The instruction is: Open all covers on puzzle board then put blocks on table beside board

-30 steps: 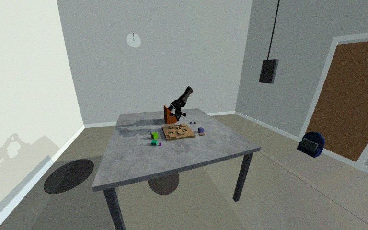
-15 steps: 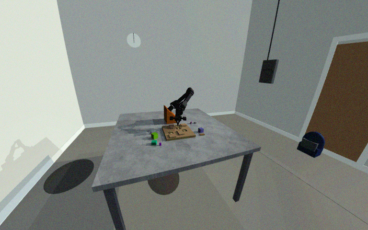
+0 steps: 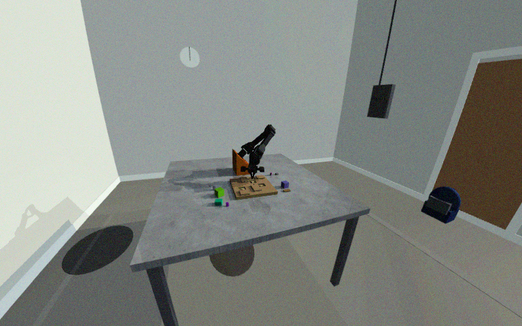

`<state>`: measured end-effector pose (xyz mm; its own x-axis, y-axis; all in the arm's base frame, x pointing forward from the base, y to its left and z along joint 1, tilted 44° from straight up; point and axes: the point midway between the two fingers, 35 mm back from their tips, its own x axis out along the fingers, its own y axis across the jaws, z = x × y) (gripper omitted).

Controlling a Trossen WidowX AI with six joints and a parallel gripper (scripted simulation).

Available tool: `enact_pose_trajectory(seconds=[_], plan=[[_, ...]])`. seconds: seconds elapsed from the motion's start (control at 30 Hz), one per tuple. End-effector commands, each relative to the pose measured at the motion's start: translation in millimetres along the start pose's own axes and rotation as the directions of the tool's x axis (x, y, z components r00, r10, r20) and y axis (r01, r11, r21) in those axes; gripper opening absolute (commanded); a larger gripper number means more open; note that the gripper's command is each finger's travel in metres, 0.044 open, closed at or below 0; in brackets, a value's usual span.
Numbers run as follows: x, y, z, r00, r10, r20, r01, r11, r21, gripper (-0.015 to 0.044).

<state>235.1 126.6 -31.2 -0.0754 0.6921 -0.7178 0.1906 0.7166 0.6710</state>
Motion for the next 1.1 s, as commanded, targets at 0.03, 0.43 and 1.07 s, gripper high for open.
enact_pose_trajectory(seconds=[0.03,0.43,1.07], plan=[[1.8,-0.6,-2.8,1.0,0.006,-0.002,-0.006,1.0,0.005,0.0],[3.9,-4.2,-8.4,1.0,0.006,-0.002,-0.006,1.0,0.001,0.0],[3.9,-4.3,-8.6,1.0,0.005,-0.002,-0.005,1.0,0.001,0.0]])
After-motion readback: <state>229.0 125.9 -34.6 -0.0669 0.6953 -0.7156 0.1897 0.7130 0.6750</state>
